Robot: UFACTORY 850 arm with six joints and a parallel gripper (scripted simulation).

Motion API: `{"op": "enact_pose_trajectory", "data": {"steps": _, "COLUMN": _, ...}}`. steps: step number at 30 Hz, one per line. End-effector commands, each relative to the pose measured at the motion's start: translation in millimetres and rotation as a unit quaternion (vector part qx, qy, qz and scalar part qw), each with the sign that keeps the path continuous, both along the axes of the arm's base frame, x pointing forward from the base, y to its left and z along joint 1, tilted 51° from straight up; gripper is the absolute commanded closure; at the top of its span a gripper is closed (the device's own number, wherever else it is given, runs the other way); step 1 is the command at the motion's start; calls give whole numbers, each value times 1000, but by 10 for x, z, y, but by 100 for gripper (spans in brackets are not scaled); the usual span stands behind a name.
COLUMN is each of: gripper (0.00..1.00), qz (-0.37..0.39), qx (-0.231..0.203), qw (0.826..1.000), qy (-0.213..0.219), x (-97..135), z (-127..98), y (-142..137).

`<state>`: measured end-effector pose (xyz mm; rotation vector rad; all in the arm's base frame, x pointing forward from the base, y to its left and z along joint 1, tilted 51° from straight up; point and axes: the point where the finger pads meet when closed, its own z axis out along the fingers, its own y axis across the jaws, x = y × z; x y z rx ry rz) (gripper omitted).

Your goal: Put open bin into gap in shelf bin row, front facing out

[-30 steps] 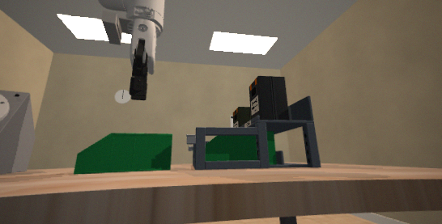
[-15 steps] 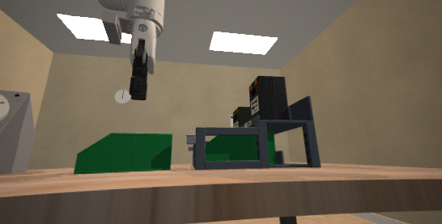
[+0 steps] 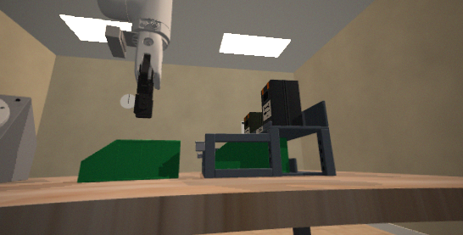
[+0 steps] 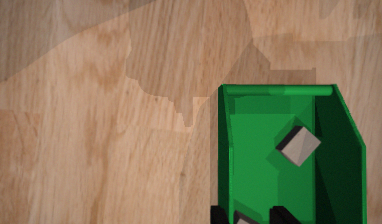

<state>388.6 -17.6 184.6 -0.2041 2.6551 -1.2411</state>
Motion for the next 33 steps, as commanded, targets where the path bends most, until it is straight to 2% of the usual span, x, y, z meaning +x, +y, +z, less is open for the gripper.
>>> {"op": "enact_pose_trajectory", "data": {"steps": 1, "gripper": 71, "qz": 0, "qx": 0, "qw": 1000, "qy": -1, "x": 6, "z": -1, "y": 0}}
{"op": "enact_pose_trajectory", "data": {"steps": 6, "gripper": 71, "qz": 0, "qx": 0, "qw": 1000, "qy": -1, "x": 113, "z": -280, "y": -331}}
{"op": "enact_pose_trajectory", "data": {"steps": 33, "gripper": 71, "qz": 0, "qx": 0, "qw": 1000, "qy": -1, "x": 111, "z": -274, "y": -324}}
